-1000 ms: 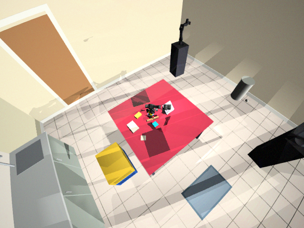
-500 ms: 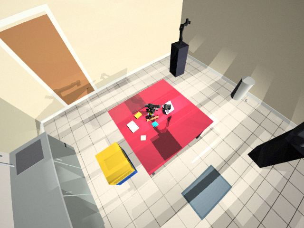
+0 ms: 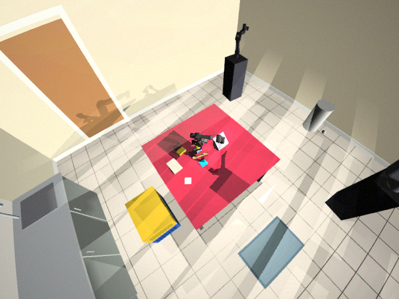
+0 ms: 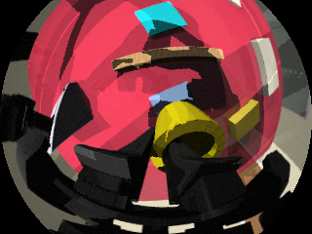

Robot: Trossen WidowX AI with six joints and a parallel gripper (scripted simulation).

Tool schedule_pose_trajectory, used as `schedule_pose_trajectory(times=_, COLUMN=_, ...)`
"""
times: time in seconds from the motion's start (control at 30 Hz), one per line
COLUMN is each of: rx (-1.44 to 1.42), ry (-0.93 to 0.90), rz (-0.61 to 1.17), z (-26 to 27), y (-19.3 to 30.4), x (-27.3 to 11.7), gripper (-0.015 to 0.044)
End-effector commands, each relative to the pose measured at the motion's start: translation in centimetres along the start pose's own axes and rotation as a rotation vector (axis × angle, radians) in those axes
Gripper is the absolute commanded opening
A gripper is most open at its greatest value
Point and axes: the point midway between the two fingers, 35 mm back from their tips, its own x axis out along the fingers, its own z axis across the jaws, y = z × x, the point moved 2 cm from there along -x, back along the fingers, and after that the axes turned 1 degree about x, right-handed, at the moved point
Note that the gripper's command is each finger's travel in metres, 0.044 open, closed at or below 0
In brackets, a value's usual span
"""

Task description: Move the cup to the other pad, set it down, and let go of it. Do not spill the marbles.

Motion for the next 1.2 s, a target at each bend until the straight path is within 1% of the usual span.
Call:
schedule_pose_trajectory(times=0.0, rx=0.001, ry=-0.001, rz=0.000, z=0.0, y=0.0, x=0.1, gripper=0.0000)
schedule_pose_trajectory(times=0.5, rx=0.000, ry=-0.001, rz=0.000, z=0.1, y=-0.4, x=0.1, gripper=0.0000)
schedule_pose_trajectory(times=1.17, rx=-0.008, ry=-0.001, rz=0.003, z=1.1, y=-5.6, x=0.0, gripper=0.0000)
